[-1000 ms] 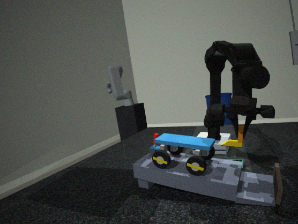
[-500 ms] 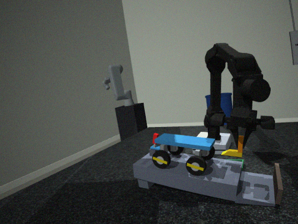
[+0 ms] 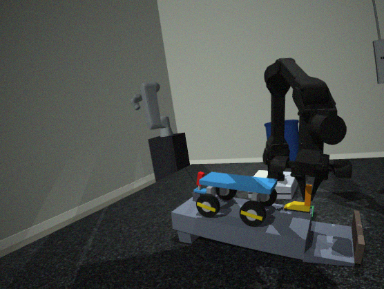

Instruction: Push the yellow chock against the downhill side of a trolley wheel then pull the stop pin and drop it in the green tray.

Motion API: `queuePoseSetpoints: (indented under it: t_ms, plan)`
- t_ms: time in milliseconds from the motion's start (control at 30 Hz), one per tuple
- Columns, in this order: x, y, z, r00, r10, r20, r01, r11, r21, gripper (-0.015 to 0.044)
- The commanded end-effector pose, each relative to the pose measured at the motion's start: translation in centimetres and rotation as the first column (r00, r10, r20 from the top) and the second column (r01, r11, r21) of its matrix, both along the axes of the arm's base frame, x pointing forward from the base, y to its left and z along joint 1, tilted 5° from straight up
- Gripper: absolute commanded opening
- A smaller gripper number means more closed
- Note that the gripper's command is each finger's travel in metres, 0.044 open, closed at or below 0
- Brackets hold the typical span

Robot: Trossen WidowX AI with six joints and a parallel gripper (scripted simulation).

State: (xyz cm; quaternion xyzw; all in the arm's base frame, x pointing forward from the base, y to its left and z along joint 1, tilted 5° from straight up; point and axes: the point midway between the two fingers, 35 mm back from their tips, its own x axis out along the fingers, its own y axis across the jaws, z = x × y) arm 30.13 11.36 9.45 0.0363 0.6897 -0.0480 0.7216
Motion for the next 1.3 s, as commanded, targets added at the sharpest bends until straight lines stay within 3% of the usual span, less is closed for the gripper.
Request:
queuePoseSetpoints:
  t_ms: [0,1267]
  plan:
    - [-0.1,-0.3,-0.2,1.000,0.005,-0.003,-0.005,1.000,-0.008,0.0000]
    - [0.1,-3.2,0.4,1.000,0.005,-0.002,-0.005,1.000,-0.010,0.0000]
